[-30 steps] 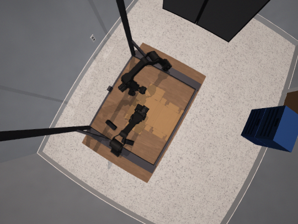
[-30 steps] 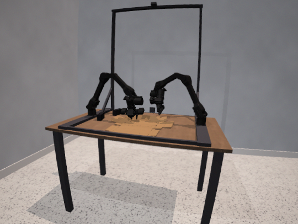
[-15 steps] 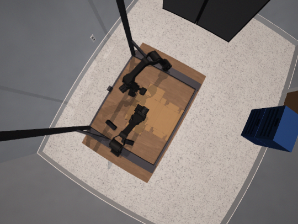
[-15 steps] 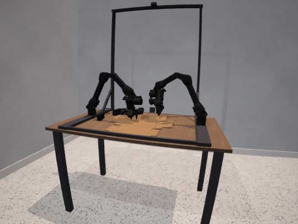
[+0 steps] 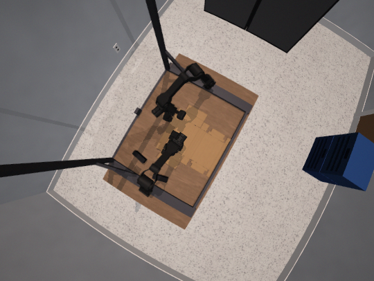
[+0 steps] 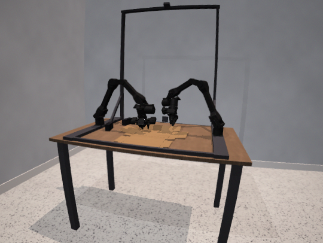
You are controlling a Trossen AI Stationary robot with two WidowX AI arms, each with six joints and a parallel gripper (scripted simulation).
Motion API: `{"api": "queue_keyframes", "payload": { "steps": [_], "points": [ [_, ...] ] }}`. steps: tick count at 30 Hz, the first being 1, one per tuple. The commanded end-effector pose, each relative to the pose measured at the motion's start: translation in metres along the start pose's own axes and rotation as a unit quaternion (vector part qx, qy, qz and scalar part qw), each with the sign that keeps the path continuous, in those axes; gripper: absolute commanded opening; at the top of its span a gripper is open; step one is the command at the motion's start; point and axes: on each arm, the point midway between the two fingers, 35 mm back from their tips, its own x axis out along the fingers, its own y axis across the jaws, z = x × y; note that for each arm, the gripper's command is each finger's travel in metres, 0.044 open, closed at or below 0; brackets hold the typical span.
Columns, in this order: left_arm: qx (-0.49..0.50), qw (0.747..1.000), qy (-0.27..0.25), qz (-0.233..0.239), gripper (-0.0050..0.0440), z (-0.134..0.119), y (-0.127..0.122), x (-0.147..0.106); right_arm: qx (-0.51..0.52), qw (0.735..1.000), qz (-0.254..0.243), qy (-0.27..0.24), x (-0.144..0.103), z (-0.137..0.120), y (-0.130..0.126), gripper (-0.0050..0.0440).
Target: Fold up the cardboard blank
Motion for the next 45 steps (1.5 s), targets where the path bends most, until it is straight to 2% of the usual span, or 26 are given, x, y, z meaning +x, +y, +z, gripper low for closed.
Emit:
{"api": "queue_keyframes", "payload": {
  "steps": [1, 7, 12, 19, 24, 31, 37, 45],
  "points": [
    [-0.004, 1.0, -0.01, -0.004, 0.0396, 0.002, 0.008, -0.005, 0.019, 0.999, -0.049, -0.013, 0.032, 0.011, -0.035, 0.0196],
    [-0.004, 1.0, -0.01, -0.002, 0.0396, 0.007, 0.012, -0.005, 0.021, 0.999, -0.029, -0.024, 0.027, 0.022, -0.035, 0.0196],
    [-0.004, 1.0, -0.01, -0.002, 0.0396, 0.01, 0.016, -0.003, 0.013, 0.999, -0.006, -0.028, 0.012, 0.039, -0.017, 0.0196],
    [-0.004, 1.0, -0.01, -0.002, 0.0396, 0.011, 0.023, 0.0, -0.002, 1.0, -0.015, -0.009, 0.007, 0.024, 0.004, 0.0196],
    [-0.003, 1.0, -0.009, -0.002, 0.0396, 0.007, 0.025, 0.001, -0.001, 1.0, -0.02, -0.008, 0.009, 0.018, 0.006, 0.0196],
    [-0.003, 1.0, -0.009, -0.002, 0.0396, 0.002, 0.028, 0.001, 0.021, 0.998, -0.05, -0.014, 0.026, 0.019, -0.019, 0.0196],
    [-0.003, 1.0, -0.009, -0.002, 0.0396, 0.002, 0.031, 0.0, 0.024, 0.999, -0.046, -0.017, 0.035, 0.027, -0.046, 0.0196],
    [-0.004, 1.0, -0.01, -0.003, 0.0396, 0.006, 0.038, -0.005, 0.009, 1.0, -0.024, -0.013, 0.033, 0.024, -0.042, 0.0196]
  ]
}}
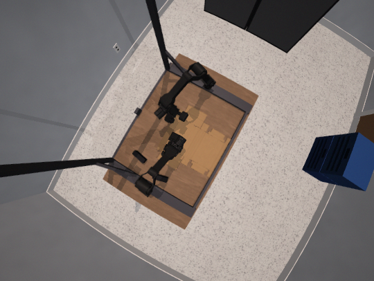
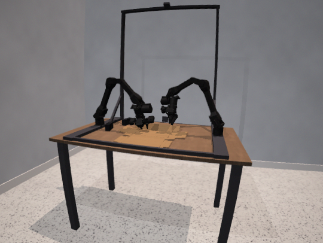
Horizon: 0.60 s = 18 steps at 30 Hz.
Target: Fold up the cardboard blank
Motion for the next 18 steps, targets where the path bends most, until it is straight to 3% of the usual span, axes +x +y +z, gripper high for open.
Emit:
{"api": "queue_keyframes", "payload": {
  "steps": [1, 9, 18],
  "points": [
    [-0.01, 1.0, -0.002, 0.015, 0.0396, 0.002, 0.02, -0.004, 0.023, 0.998, -0.059, -0.014, 0.033, 0.019, -0.035, 0.0196],
    [-0.01, 1.0, -0.002, 0.015, 0.0396, 0.002, 0.03, -0.007, 0.019, 0.998, -0.058, -0.013, 0.031, 0.011, -0.018, 0.0196],
    [-0.009, 1.0, -0.003, 0.015, 0.0396, 0.0, 0.038, -0.008, 0.029, 0.997, -0.069, -0.018, 0.034, 0.012, -0.021, 0.0196]
  ]
}}
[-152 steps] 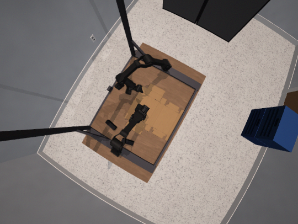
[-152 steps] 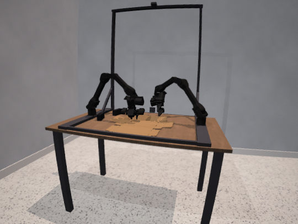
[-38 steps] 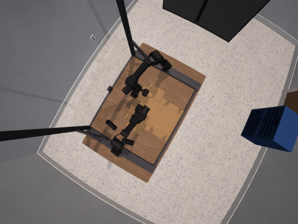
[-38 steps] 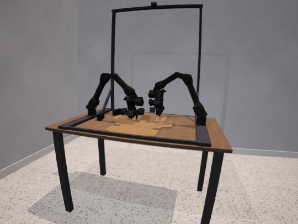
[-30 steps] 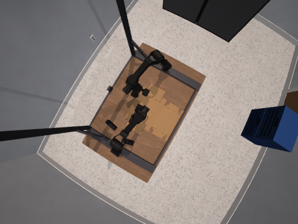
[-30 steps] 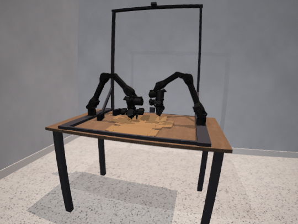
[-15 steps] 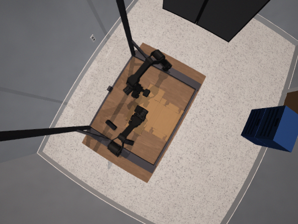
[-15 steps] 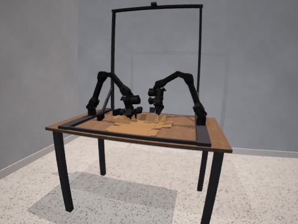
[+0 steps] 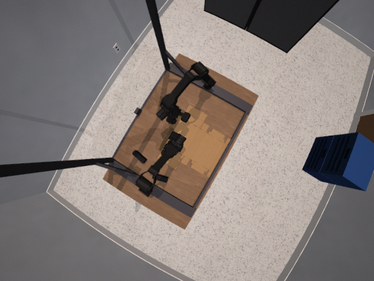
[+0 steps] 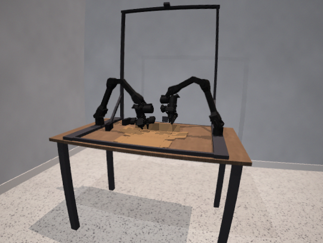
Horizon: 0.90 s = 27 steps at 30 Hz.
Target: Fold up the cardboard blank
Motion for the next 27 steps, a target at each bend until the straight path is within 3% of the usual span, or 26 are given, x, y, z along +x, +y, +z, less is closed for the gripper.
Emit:
{"api": "queue_keyframes", "payload": {
  "steps": [1, 12, 27],
  "points": [
    [-0.014, 1.0, -0.009, 0.013, 0.0396, 0.002, 0.021, -0.004, 0.02, 0.998, -0.055, -0.013, 0.033, 0.014, -0.024, 0.0196],
    [-0.014, 1.0, -0.009, 0.014, 0.0396, 0.002, 0.031, -0.003, 0.023, 0.998, -0.057, -0.014, 0.036, 0.021, -0.033, 0.0196],
    [-0.014, 1.0, -0.009, 0.013, 0.0396, 0.002, 0.013, -0.011, 0.021, 0.998, -0.054, -0.014, 0.036, 0.024, -0.037, 0.0196]
  ]
}}
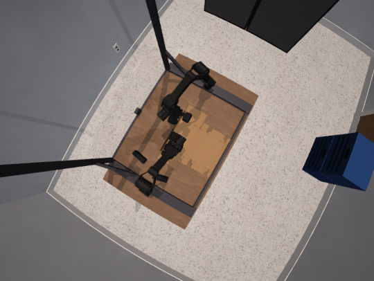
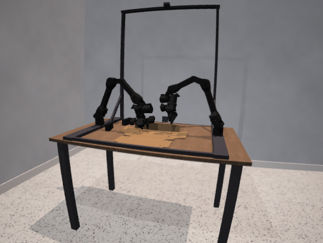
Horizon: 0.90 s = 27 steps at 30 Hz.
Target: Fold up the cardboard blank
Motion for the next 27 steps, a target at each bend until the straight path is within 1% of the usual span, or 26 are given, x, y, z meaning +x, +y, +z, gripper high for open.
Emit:
{"api": "queue_keyframes", "payload": {
  "steps": [1, 6, 8, 10, 14, 15, 16, 18, 20, 22, 24, 27],
  "points": [
    [-0.004, 1.0, -0.01, -0.002, 0.0396, 0.002, -0.001, -0.007, 0.028, 0.997, -0.066, -0.018, 0.036, 0.024, -0.038, 0.0196],
    [-0.006, 1.0, -0.01, -0.002, 0.0396, 0.003, 0.0, -0.007, 0.025, 0.998, -0.062, -0.018, 0.035, 0.026, -0.038, 0.0196],
    [-0.006, 1.0, -0.01, -0.002, 0.0396, 0.004, -0.006, -0.01, 0.024, 0.998, -0.06, -0.017, 0.034, 0.025, -0.037, 0.0196],
    [-0.006, 1.0, -0.01, -0.003, 0.0396, 0.005, -0.02, -0.018, 0.022, 0.998, -0.057, -0.016, 0.032, 0.024, -0.035, 0.0196],
    [-0.006, 1.0, -0.01, -0.004, 0.0396, 0.004, -0.063, -0.04, 0.014, 0.999, -0.04, -0.013, 0.024, 0.02, -0.024, 0.0196],
    [-0.006, 1.0, -0.01, -0.004, 0.0396, 0.003, -0.07, -0.043, 0.01, 0.999, -0.03, -0.011, 0.02, 0.018, -0.019, 0.0196],
    [-0.006, 1.0, -0.01, -0.004, 0.0396, 0.002, -0.073, -0.044, 0.005, 1.0, -0.02, -0.009, 0.015, 0.015, -0.014, 0.0196],
    [-0.006, 1.0, -0.01, -0.004, 0.0396, 0.002, -0.073, -0.044, 0.005, 1.0, -0.02, -0.009, 0.015, 0.015, -0.014, 0.0196],
    [-0.006, 1.0, -0.01, -0.004, 0.0348, 0.002, -0.073, -0.044, 0.006, 1.0, -0.022, -0.009, 0.011, 0.012, -0.011, 0.0244],
    [-0.006, 1.0, -0.01, -0.004, 0.03, 0.002, -0.073, -0.044, 0.008, 1.0, -0.027, -0.01, 0.003, 0.007, -0.006, 0.0292],
    [-0.006, 1.0, -0.01, -0.004, 0.0252, 0.002, -0.073, -0.044, 0.013, 0.999, -0.034, -0.011, -0.012, -0.001, 0.002, 0.034],
    [-0.006, 1.0, -0.01, -0.004, 0.018, 0.002, -0.073, -0.044, 0.014, 0.999, -0.035, -0.016, -0.044, -0.02, 0.02, 0.0412]
  ]
}}
